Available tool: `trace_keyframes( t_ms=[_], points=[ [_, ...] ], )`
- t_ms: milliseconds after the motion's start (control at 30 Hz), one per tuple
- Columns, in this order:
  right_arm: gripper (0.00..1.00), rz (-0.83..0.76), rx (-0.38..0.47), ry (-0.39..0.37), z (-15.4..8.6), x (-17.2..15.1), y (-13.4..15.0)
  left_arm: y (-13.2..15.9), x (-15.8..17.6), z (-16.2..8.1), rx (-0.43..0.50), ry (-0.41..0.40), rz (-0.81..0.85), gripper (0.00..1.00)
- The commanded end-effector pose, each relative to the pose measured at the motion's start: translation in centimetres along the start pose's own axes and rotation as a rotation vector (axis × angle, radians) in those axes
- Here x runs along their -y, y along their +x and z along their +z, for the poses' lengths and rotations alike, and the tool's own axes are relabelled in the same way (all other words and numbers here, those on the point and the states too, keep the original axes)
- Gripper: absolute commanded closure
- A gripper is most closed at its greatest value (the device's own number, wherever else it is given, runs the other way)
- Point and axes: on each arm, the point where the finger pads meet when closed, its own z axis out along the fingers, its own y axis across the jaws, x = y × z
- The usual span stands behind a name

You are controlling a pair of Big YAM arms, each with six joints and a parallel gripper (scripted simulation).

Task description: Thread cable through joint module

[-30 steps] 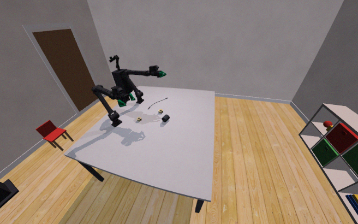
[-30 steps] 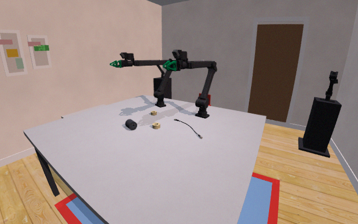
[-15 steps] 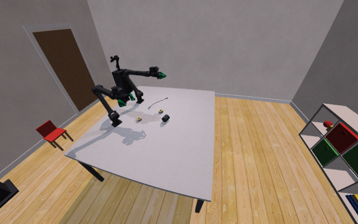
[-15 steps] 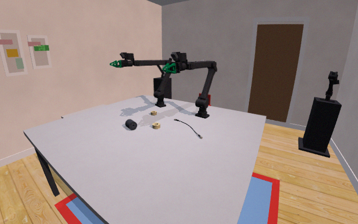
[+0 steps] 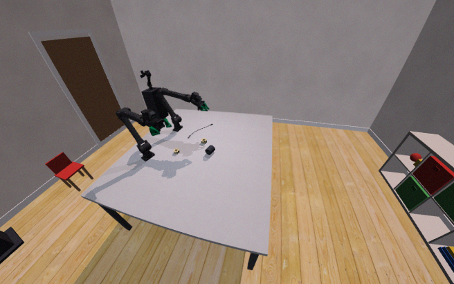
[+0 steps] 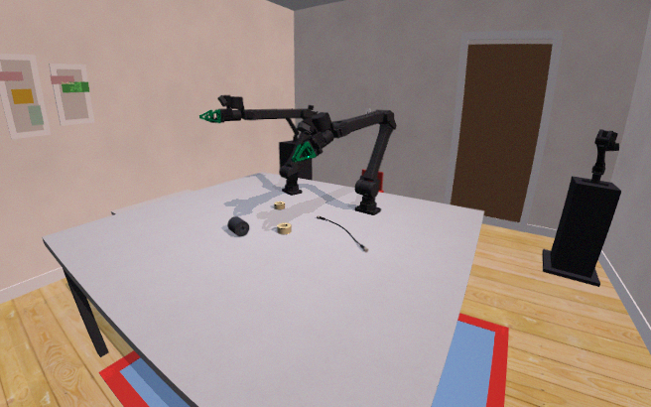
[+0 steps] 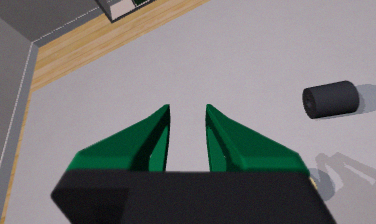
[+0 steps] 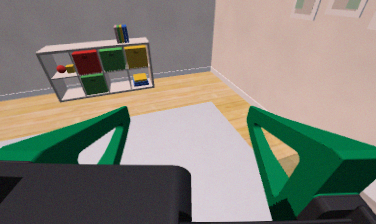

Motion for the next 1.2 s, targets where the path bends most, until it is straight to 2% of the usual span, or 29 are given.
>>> trace_keyframes(
  t_ms=[0, 233, 300, 333, 367, 467, 800, 900, 933, 1167],
  points=[
    [0.0, 0.006, 0.087, -0.007, 0.2, -0.4, -4.9, 4.5, 3.2, 1.4, -0.121, 0.076, 0.136, 0.73],
    [0.0, 0.006, 0.087, -0.007, 0.2, -0.4, -4.9, 10.6, 7.5, 1.0, -0.275, 0.221, 0.316, 0.73],
    [0.0, 0.006, 0.087, -0.007, 0.2, -0.4, -4.9, 10.6, 7.5, 1.0, -0.275, 0.221, 0.316, 0.73],
    [0.0, 0.006, 0.087, -0.007, 0.2, -0.4, -4.9, 9.7, 7.5, 1.0, -0.267, 0.229, 0.341, 0.73],
    [0.0, 0.006, 0.087, -0.007, 0.2, -0.4, -4.9, 11.8, 8.4, 0.5, -0.302, 0.258, 0.361, 0.73],
    [0.0, 0.006, 0.087, -0.007, 0.2, -0.4, -4.9, 15.0, 10.4, -0.1, -0.372, 0.341, 0.437, 0.73],
    [0.0, 0.006, 0.087, -0.007, 0.2, -0.4, -4.9, 23.0, 15.2, -3.8, -0.534, 0.608, 0.683, 0.73],
    [0.0, 0.006, 0.087, -0.007, 0.2, -0.4, -4.9, 22.5, 15.3, -3.8, -0.528, 0.621, 0.708, 0.73],
    [0.0, 0.006, 0.087, -0.007, 0.2, -0.4, -4.9, 24.2, 15.9, -4.6, -0.557, 0.659, 0.723, 0.73],
    [0.0, 0.006, 0.087, -0.007, 0.2, -0.4, -4.9, 29.5, 18.4, -8.8, -0.647, 0.882, 0.879, 0.73]
  ],
)
